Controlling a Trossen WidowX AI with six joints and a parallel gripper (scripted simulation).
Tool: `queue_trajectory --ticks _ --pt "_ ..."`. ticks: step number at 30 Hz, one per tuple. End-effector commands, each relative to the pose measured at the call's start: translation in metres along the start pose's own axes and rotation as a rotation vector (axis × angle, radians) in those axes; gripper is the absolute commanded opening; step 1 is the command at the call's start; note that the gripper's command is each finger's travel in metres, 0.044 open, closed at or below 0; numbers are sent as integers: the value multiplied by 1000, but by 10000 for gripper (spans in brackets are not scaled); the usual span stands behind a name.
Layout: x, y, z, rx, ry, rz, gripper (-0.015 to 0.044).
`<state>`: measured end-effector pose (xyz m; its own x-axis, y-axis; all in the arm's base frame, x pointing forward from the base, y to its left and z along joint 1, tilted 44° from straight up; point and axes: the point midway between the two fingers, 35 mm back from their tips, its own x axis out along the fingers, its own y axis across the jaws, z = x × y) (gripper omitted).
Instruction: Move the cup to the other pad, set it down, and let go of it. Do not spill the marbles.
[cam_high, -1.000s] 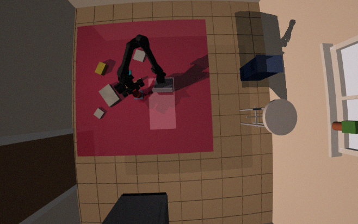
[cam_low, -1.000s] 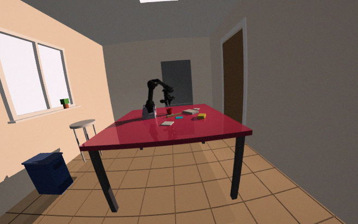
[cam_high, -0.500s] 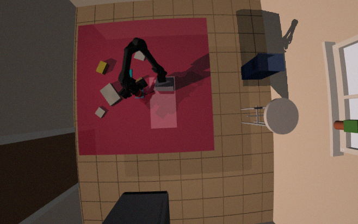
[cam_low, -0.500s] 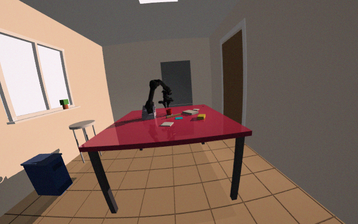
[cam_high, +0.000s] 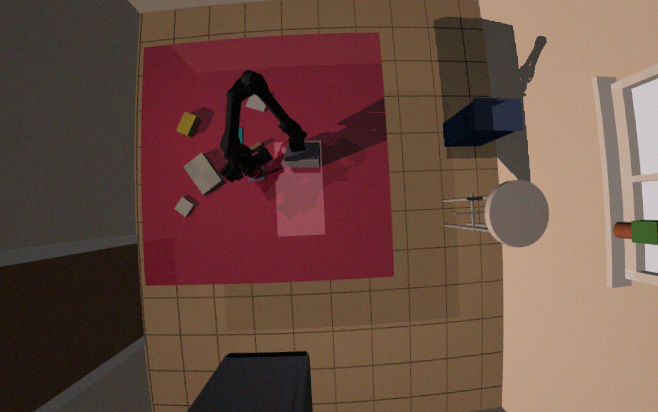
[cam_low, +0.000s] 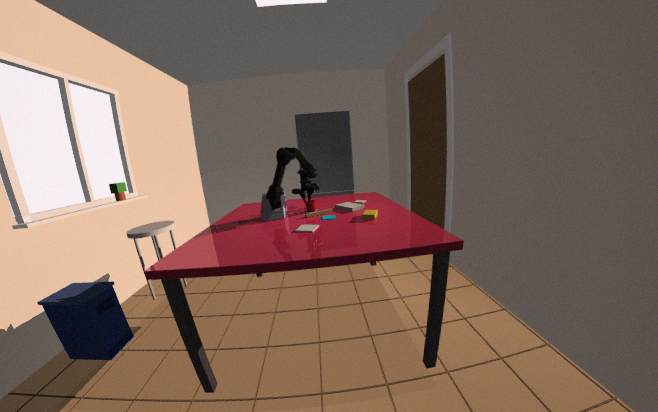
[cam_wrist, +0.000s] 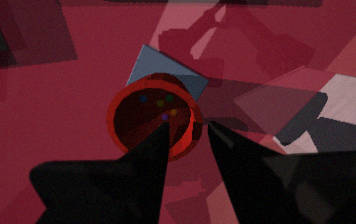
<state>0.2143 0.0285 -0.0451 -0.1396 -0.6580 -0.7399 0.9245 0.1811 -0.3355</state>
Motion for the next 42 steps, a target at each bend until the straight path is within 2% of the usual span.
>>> queue_trajectory --ticks 1,20,30,34,42 --pt "10 -3 -1 -12 -8 -12 148" --pt "40 -6 1 -11 -11 -13 148" --pt "41 -7 1 -11 -11 -13 148" --pt "39 -5 1 -3 -6 -8 43" --pt "39 -5 1 -3 -6 -8 0"
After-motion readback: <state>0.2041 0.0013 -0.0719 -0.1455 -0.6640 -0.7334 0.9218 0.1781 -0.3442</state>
